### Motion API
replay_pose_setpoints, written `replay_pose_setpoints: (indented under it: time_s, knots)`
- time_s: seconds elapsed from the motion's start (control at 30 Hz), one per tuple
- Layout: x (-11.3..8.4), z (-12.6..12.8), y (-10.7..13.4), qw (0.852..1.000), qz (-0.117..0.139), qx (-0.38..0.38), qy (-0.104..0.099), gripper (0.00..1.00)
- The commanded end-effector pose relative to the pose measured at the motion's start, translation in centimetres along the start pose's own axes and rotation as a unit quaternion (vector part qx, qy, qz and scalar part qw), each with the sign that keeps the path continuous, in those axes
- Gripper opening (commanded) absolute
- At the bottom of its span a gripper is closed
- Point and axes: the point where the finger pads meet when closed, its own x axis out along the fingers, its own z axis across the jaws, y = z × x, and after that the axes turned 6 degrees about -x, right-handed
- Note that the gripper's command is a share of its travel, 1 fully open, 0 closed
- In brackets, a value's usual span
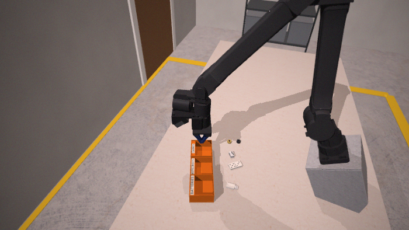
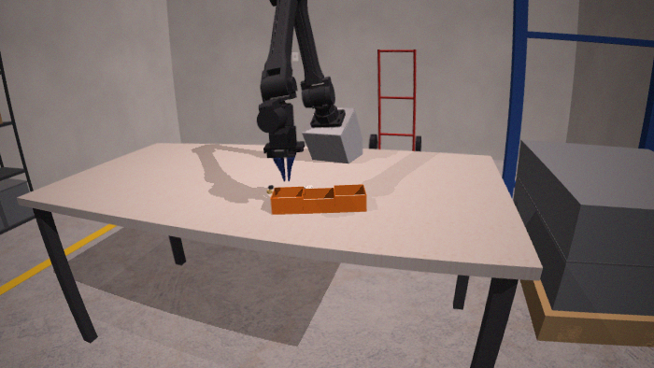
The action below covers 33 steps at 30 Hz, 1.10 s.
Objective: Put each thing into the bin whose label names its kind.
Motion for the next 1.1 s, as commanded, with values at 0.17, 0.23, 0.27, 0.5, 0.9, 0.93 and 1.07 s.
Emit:
replay_pose_setpoints:
  time_s: [0.17, 0.23, 0.27, 0.5, 0.9, 0.93, 1.07]
  knots:
    - [-0.8, -0.6, -1.3, 1.000, -0.016, 0.002, 0.006, 0.09]
    - [-0.8, -0.6, -1.3, 1.000, -0.016, 0.002, 0.006, 0.09]
    - [0.2, -0.4, -0.3, 1.000, -0.005, 0.004, 0.004, 0.09]
    - [0.3, -0.4, 0.0, 1.000, -0.003, 0.003, 0.004, 0.09]
    - [0.3, 4.9, -0.9, 1.000, -0.003, 0.000, -0.001, 0.09]
    - [0.4, 5.5, -0.9, 1.000, -0.002, 0.000, -0.001, 0.09]
    - [0.1, 7.3, -1.8, 1.000, -0.009, 0.002, 0.000, 0.09]
